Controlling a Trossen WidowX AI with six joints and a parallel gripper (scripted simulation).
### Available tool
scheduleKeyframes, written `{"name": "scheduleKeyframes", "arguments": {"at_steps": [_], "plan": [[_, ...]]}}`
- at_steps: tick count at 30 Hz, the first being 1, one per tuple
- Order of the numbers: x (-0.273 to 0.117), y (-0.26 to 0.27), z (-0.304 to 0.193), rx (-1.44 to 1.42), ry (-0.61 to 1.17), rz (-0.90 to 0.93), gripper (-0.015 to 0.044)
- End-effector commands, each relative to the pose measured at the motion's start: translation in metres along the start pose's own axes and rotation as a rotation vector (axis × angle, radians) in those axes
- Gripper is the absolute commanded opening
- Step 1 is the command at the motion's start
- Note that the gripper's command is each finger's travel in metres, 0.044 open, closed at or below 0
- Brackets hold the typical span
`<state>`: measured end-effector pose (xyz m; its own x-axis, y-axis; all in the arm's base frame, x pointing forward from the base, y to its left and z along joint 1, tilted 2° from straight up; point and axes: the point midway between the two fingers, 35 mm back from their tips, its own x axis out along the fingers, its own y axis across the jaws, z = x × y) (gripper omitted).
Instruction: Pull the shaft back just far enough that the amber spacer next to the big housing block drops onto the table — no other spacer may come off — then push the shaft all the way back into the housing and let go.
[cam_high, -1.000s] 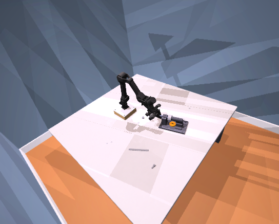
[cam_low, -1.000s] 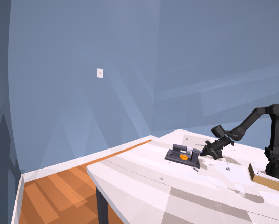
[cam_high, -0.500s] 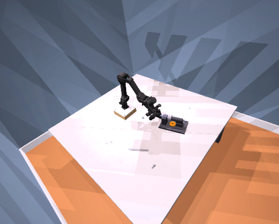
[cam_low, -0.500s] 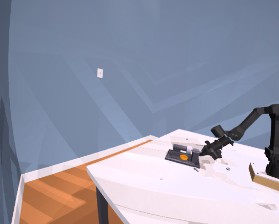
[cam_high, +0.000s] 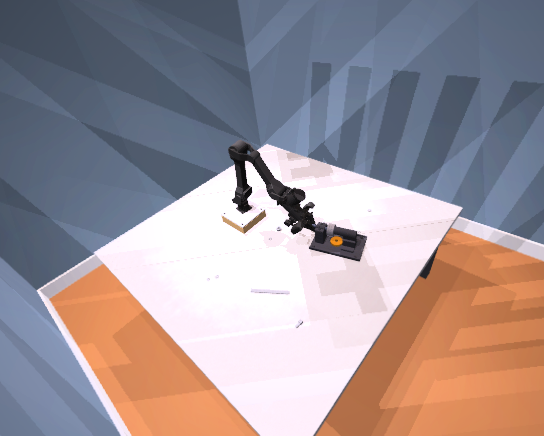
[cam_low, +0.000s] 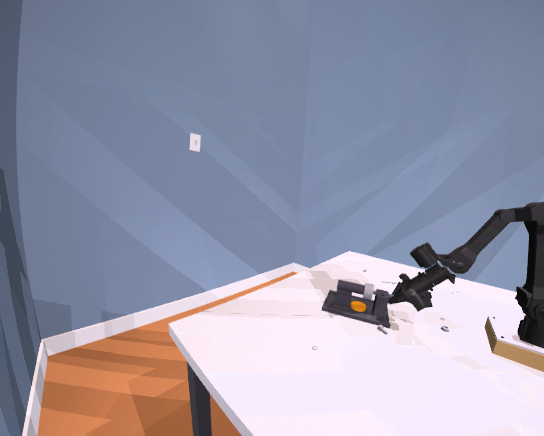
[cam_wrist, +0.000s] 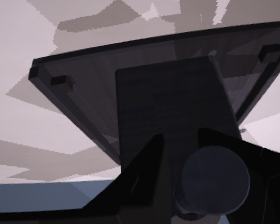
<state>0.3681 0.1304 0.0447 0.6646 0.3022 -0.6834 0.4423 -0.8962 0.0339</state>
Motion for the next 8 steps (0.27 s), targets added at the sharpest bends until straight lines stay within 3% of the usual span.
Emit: {"name": "scheduleKeyframes", "arguments": {"at_steps": [1, 8], "plan": [[-0.0001, 0.0000, 0.0004, 0.000, -0.001, 0.000, 0.0157], [-0.0018, 0.0000, 0.0002, 0.000, -0.001, 0.000, 0.0341]]}}
